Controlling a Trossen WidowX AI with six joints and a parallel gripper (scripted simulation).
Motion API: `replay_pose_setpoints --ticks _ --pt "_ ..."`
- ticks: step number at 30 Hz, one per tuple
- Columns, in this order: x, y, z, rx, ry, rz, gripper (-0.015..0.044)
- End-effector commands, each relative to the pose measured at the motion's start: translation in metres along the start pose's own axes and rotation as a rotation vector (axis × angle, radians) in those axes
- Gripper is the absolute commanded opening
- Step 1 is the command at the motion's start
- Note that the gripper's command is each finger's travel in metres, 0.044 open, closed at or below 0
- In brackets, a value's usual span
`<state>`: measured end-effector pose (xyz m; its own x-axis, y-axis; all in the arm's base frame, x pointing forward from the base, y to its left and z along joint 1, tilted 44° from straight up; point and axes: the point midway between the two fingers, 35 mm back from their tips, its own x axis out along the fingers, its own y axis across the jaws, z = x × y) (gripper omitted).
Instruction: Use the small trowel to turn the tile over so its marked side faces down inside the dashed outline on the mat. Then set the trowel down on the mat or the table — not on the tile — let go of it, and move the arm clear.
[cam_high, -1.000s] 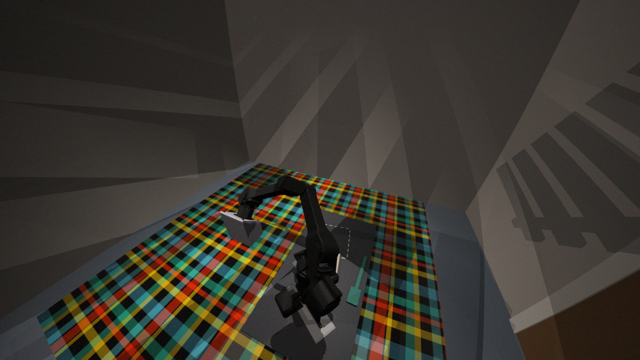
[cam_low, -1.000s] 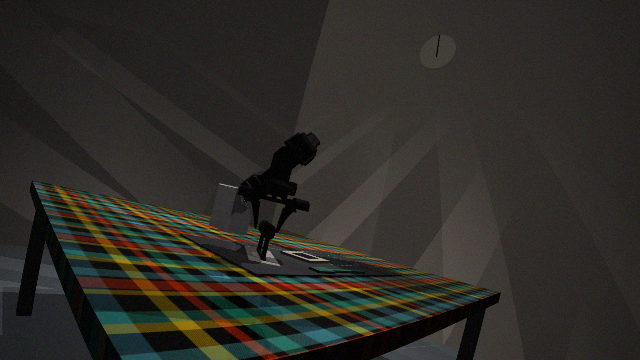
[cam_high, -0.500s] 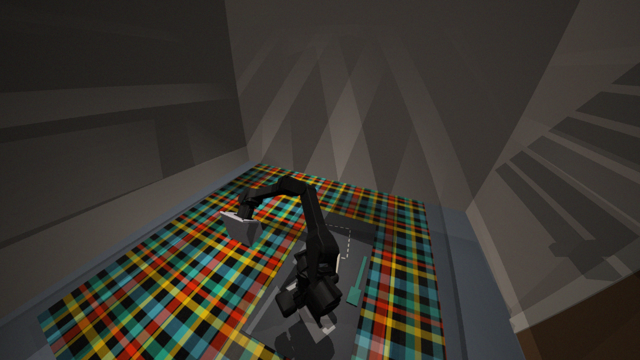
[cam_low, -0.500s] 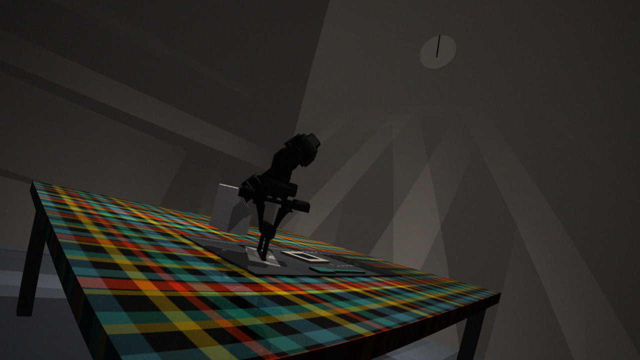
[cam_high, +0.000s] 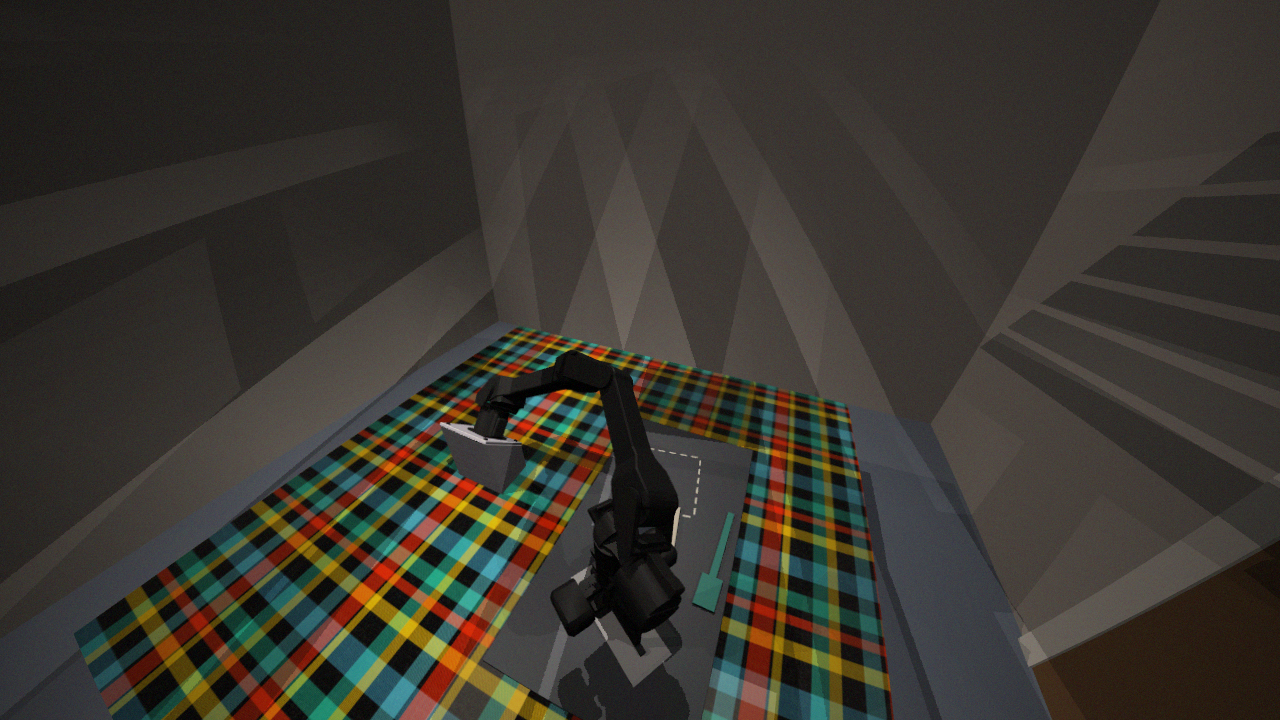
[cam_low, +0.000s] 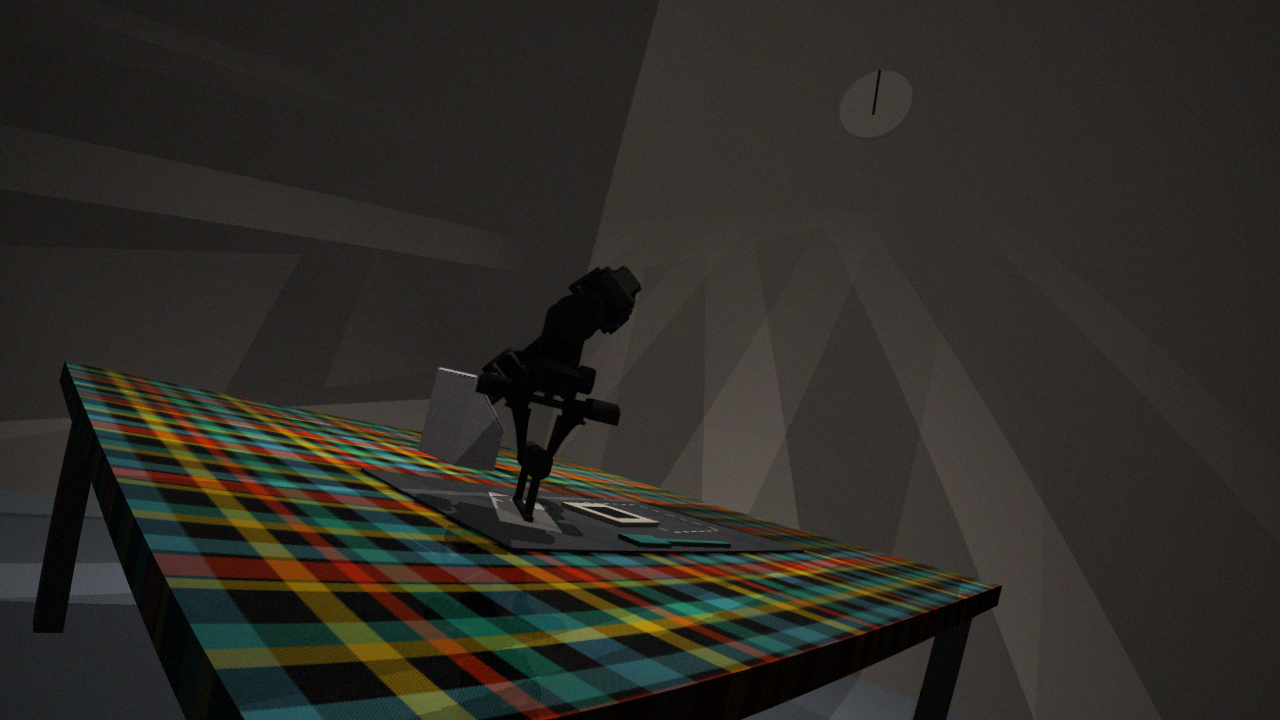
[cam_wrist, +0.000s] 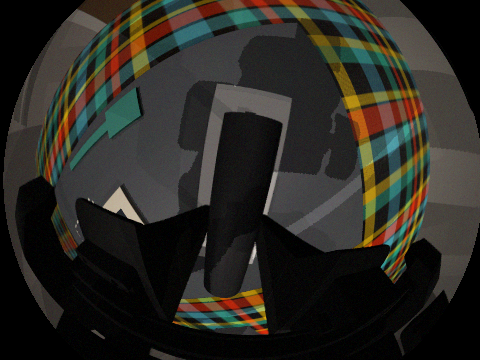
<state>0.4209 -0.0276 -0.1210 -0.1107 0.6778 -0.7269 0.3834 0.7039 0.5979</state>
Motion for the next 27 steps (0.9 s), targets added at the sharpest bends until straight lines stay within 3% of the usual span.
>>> replay_pose_setpoints --ticks 1,27 --pt "0.0012 0.0005 -0.0002 -0.088 0.002 -0.001 0.0130" --pt "0.0013 0.0005 -0.0002 -0.866 0.002 0.000 0.0130"
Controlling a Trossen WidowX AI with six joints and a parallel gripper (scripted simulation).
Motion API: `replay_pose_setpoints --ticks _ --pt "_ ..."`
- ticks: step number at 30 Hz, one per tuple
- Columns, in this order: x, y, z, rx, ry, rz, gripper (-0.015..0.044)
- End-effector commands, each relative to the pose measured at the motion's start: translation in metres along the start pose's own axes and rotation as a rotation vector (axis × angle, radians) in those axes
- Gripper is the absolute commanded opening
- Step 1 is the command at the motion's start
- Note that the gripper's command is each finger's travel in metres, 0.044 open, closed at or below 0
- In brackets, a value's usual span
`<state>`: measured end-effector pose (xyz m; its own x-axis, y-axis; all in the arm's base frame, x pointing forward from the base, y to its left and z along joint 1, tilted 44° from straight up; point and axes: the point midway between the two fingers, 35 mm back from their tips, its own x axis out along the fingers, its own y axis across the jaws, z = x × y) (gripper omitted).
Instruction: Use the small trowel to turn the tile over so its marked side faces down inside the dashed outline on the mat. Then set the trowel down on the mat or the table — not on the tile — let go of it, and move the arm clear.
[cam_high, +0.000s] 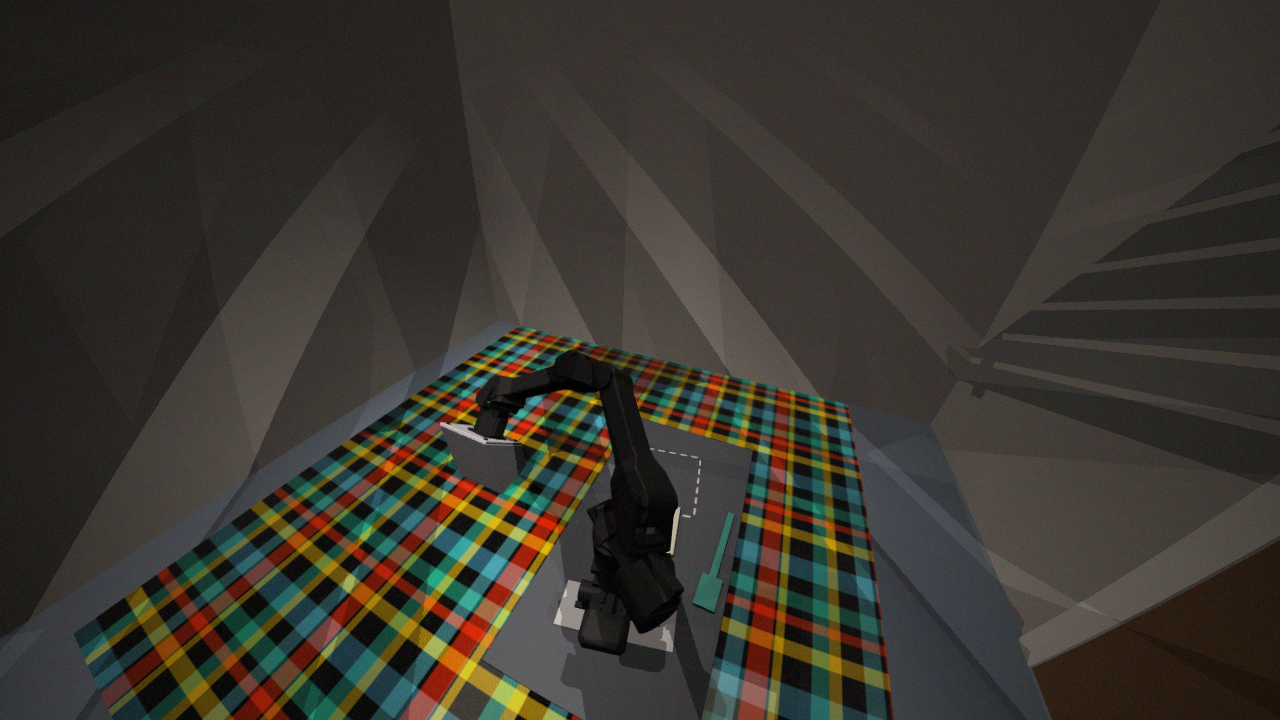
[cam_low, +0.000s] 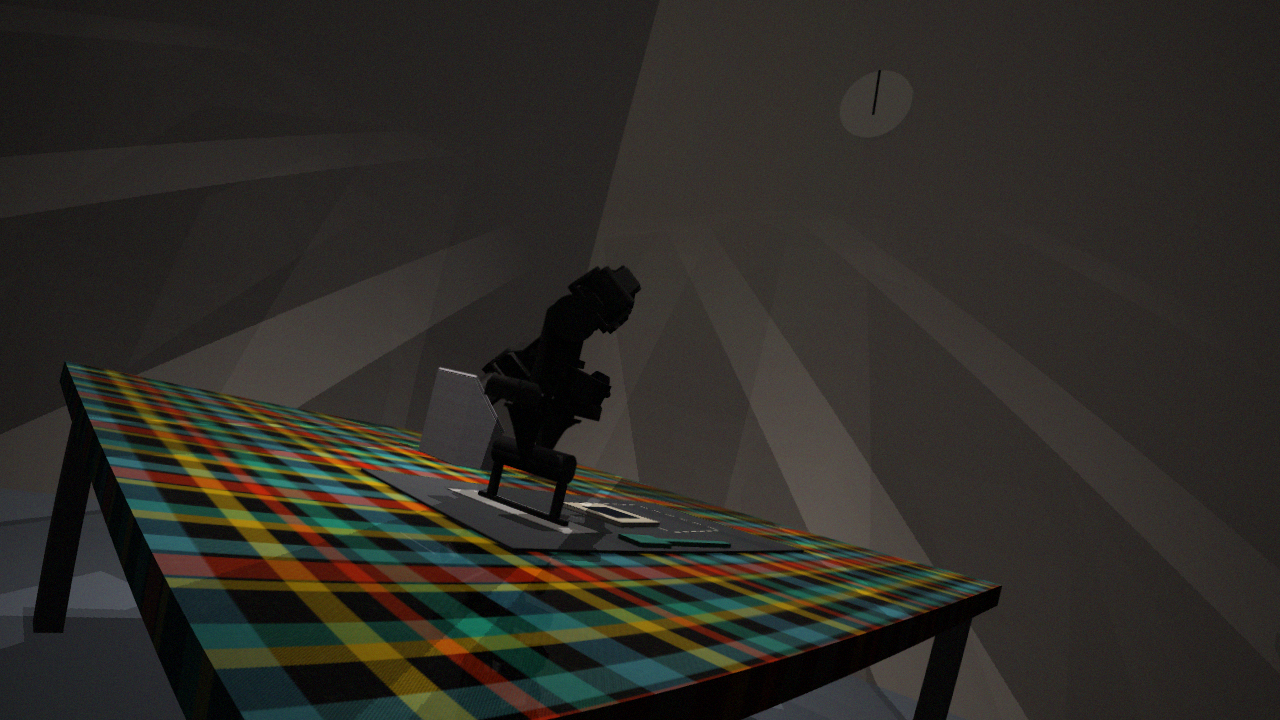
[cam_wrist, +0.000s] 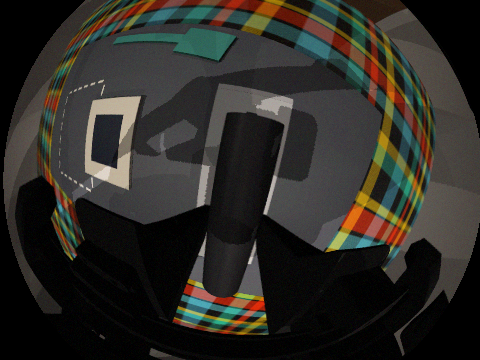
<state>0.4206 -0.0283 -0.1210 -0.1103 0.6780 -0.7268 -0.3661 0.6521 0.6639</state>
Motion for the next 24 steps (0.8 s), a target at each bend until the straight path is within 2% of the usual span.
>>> replay_pose_setpoints --ticks 1,11,17,22,24 --pt "0.0017 0.0009 0.0007 -0.120 0.002 0.001 0.0130" --pt "0.0017 0.0009 0.0007 -0.392 0.002 0.001 0.0130" --pt "0.0017 0.0009 0.0007 -0.409 0.002 0.001 0.0130" --pt "0.0017 0.0009 0.0007 -0.409 0.002 0.001 0.0261" --pt "0.0017 0.0009 0.0007 -0.409 0.002 0.001 0.0270"
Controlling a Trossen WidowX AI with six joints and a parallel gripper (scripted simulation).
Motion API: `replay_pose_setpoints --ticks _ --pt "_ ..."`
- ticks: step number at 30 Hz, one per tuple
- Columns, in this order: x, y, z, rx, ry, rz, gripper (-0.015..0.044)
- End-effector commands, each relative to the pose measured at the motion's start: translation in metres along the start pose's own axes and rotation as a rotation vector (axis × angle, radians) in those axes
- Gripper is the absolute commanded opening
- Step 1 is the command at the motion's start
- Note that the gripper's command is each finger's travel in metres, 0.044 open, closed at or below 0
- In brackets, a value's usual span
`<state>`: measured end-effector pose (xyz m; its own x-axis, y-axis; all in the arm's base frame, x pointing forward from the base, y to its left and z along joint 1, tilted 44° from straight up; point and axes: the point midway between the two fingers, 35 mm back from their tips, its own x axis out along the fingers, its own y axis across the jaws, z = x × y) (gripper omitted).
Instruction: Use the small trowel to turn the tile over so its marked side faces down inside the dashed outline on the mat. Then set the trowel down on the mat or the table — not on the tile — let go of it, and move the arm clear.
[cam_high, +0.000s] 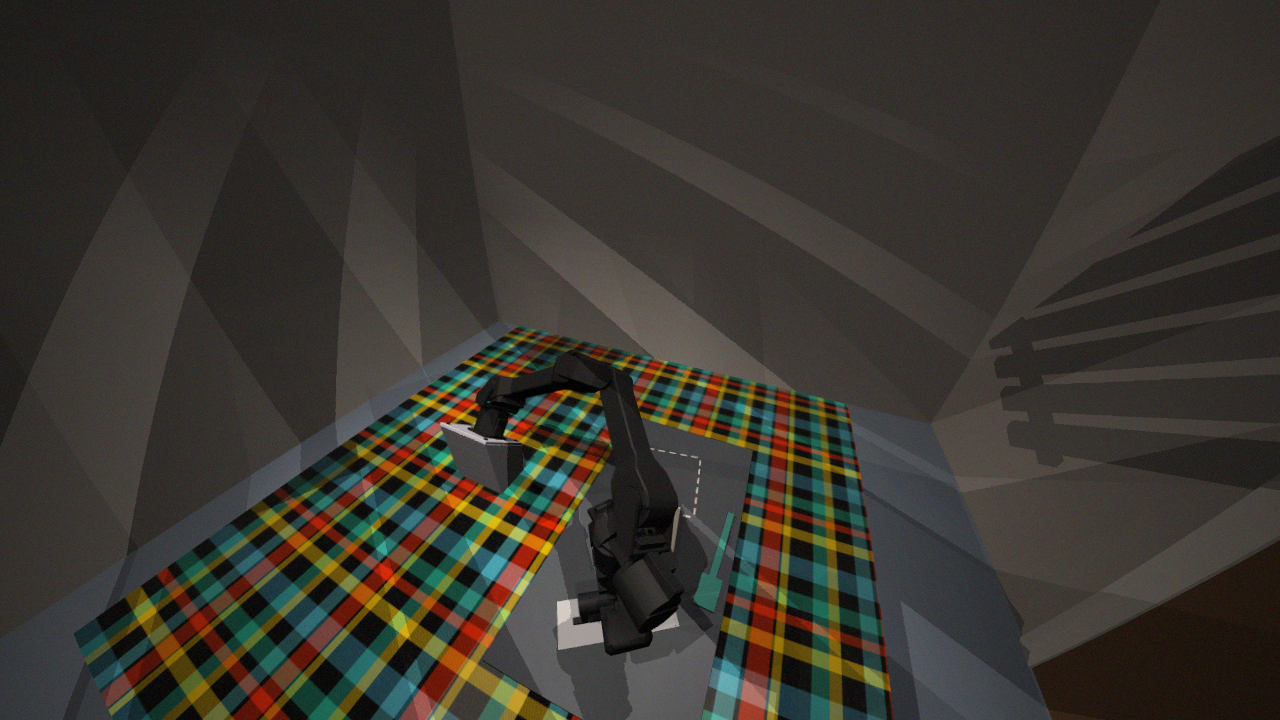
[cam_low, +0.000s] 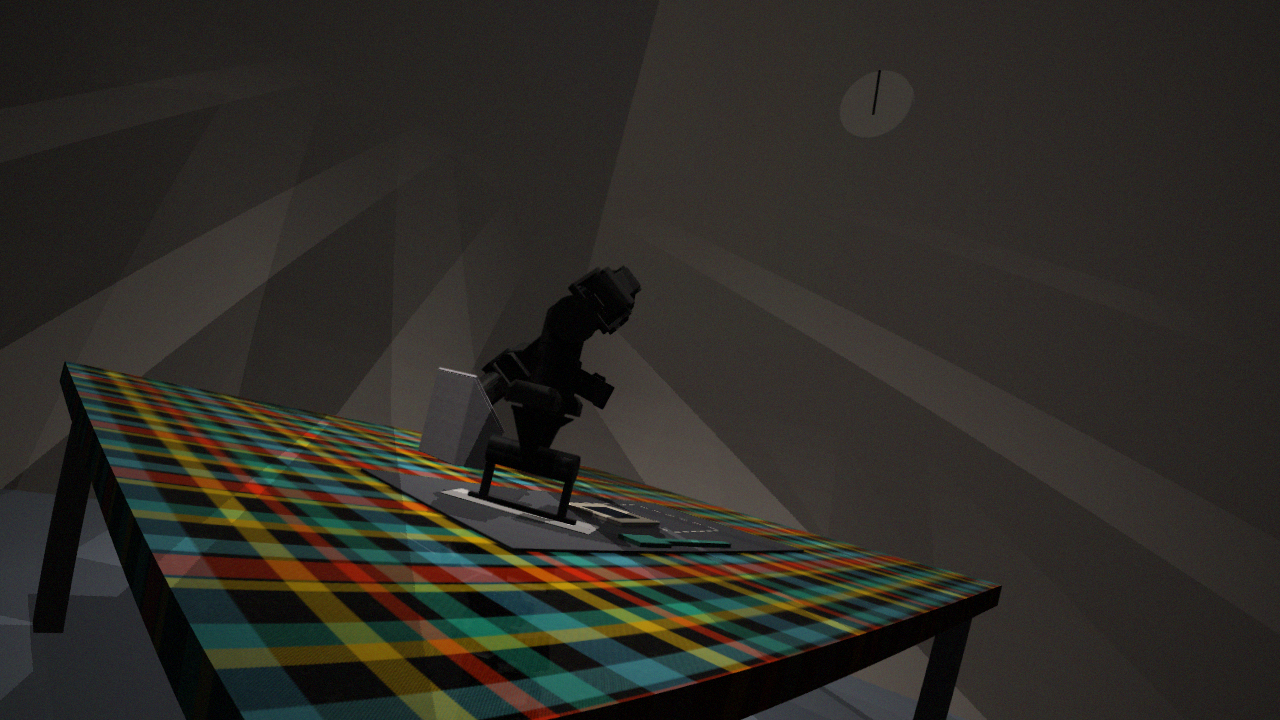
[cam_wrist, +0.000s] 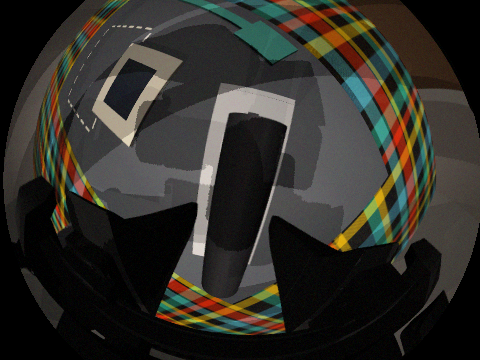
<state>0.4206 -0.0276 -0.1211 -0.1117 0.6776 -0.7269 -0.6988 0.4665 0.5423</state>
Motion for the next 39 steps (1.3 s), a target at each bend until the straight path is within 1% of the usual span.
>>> replay_pose_setpoints --ticks 1,17,19,21,23,31,39 --pt "0.001 0.000 0.001 -0.007 0.000 0.001 0.0270" --pt "0.001 0.000 0.001 -0.007 0.000 0.001 0.0270" --pt "-0.009 0.000 0.000 -0.012 0.001 0.001 0.0270" --pt "-0.034 0.002 -0.001 -0.023 0.001 0.001 0.0270" --pt "-0.044 0.003 -0.001 -0.028 0.001 0.001 0.0270" --pt "-0.043 0.003 -0.001 -0.027 0.001 0.001 0.0270" --pt "-0.031 0.001 -0.001 -0.009 0.001 0.001 0.0270"
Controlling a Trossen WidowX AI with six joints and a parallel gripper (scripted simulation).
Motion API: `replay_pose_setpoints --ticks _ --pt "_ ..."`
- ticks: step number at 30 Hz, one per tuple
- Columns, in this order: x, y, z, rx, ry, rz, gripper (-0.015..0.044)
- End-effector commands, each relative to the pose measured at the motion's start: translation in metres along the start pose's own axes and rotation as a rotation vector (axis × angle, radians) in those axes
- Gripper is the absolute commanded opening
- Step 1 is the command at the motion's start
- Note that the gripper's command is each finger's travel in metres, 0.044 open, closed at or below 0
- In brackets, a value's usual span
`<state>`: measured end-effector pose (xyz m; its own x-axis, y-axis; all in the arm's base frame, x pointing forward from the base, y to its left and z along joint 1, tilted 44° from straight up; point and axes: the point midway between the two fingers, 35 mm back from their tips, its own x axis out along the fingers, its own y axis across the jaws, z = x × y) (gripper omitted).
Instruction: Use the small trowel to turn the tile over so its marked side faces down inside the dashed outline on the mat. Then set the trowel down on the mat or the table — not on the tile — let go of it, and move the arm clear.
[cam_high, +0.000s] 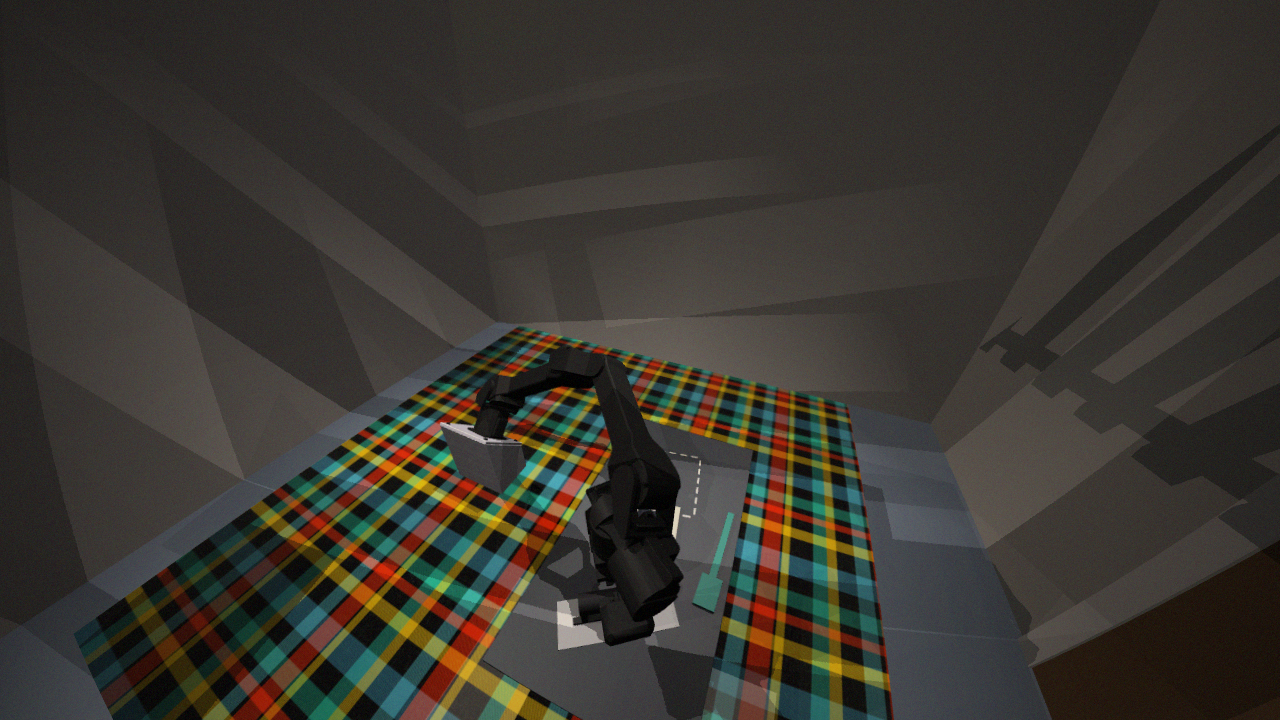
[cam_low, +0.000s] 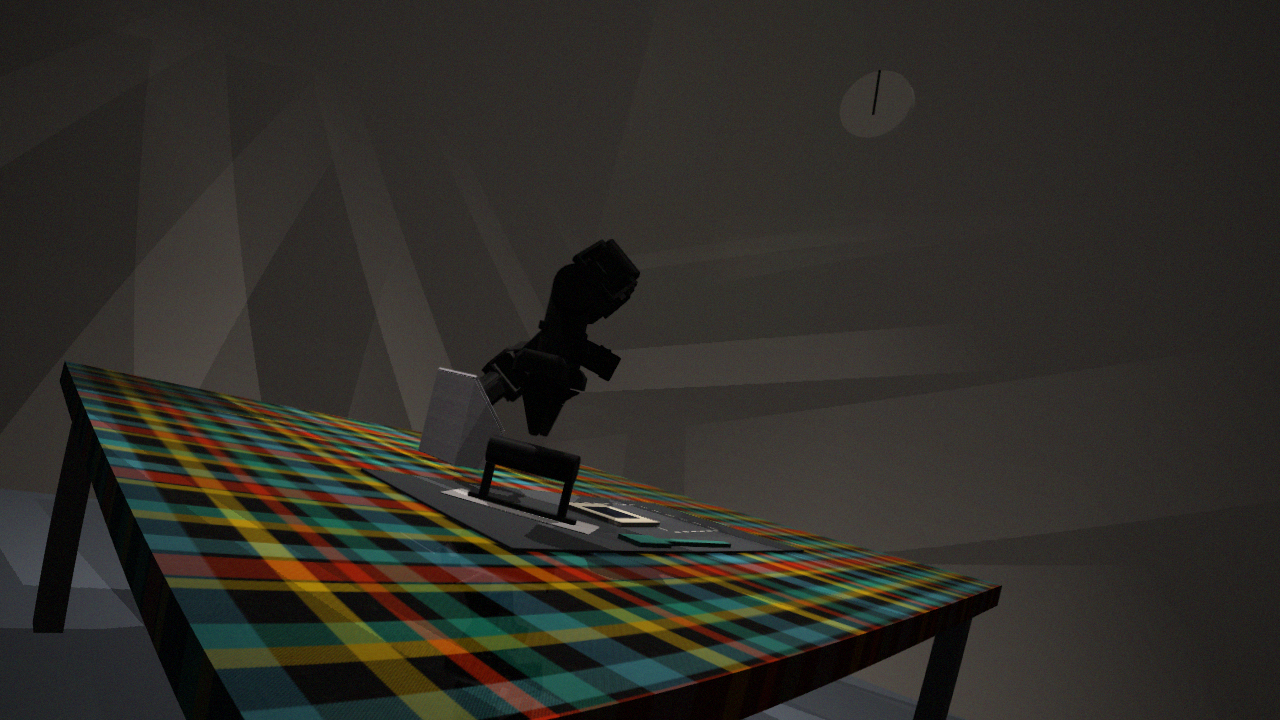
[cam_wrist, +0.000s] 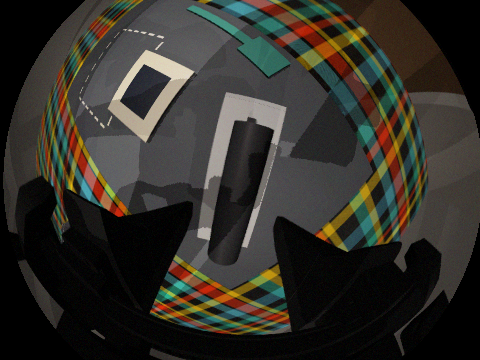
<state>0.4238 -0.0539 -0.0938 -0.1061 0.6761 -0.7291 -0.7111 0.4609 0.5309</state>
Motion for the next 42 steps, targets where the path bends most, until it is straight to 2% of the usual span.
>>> replay_pose_setpoints --ticks 1,21,26,42 --pt "0.009 0.001 0.000 0.010 0.003 0.006 0.0270" --pt "0.039 0.000 0.000 0.053 0.003 0.007 0.0270" --pt "0.039 0.000 0.000 0.053 0.003 0.007 0.0139" --pt "0.039 0.000 0.000 0.053 0.003 0.007 0.0130"
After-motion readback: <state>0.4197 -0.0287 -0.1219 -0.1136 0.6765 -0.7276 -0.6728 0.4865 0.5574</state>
